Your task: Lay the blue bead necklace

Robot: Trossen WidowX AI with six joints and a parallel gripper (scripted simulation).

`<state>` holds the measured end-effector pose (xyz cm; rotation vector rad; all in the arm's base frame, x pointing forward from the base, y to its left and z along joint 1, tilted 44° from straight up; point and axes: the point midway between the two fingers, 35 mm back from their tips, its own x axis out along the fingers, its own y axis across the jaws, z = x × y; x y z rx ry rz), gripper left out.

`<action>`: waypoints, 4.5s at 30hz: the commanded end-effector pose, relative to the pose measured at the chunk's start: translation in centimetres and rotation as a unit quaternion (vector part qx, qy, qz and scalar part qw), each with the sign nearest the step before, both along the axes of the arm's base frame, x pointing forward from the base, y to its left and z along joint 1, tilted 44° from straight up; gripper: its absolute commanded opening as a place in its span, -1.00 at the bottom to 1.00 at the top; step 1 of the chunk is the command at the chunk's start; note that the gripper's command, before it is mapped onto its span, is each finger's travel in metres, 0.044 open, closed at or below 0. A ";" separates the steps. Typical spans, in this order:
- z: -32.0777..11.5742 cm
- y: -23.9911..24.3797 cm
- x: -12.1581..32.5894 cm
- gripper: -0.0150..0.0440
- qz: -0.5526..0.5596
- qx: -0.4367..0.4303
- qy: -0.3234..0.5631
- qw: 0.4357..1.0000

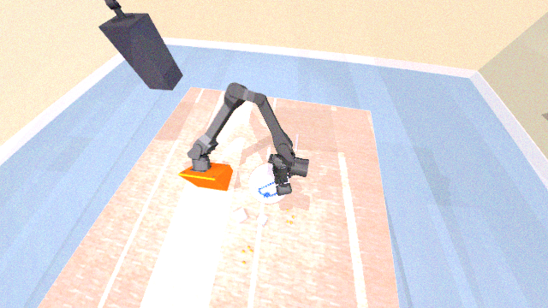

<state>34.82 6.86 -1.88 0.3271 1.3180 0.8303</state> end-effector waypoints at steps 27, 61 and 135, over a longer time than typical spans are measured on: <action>0.8 1.1 0.8 -0.31 0.003 0.000 -0.004 1.000; 1.1 0.8 0.8 1.00 0.001 0.002 -0.002 1.000; 0.1 0.7 0.0 -0.49 0.034 -0.002 -0.036 0.999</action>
